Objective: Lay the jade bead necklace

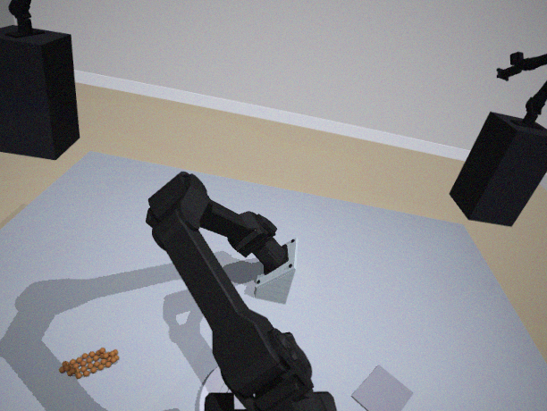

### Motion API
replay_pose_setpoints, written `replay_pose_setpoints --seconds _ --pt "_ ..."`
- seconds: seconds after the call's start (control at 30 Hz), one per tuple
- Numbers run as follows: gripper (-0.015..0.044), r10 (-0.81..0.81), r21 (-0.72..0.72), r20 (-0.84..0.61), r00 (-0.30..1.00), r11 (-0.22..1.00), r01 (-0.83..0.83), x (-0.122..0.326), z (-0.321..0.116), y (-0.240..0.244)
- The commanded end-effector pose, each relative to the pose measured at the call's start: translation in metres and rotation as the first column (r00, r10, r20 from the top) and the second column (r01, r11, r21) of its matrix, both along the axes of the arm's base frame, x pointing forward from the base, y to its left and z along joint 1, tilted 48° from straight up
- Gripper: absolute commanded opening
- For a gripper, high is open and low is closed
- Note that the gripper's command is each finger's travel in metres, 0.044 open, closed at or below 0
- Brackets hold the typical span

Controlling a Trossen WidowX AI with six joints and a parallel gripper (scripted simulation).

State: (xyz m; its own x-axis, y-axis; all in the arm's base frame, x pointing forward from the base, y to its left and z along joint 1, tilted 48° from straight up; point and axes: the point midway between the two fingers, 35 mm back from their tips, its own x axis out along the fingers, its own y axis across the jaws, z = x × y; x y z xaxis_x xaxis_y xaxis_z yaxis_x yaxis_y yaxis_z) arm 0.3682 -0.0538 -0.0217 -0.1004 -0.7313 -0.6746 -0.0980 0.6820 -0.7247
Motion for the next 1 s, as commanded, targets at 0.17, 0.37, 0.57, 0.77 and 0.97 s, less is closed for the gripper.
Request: replay_pose_setpoints --seconds 0.17,0.37,0.57,0.77,0.97 --pt "0.0387 -0.035 -0.003 0.041 0.999 0.999 0.035 -0.002 0.002 0.004" --pt "0.0250 -0.312 0.015 0.355 0.881 0.944 0.328 -0.024 0.016 0.030" --pt "0.0250 -0.340 0.023 0.389 0.856 0.933 0.360 -0.027 0.018 0.032" --pt "0.0250 -0.340 0.023 0.389 0.856 0.933 0.360 -0.028 0.013 0.027" --pt "0.0250 -0.338 0.024 0.389 0.857 0.934 0.357 -0.027 0.012 0.027"
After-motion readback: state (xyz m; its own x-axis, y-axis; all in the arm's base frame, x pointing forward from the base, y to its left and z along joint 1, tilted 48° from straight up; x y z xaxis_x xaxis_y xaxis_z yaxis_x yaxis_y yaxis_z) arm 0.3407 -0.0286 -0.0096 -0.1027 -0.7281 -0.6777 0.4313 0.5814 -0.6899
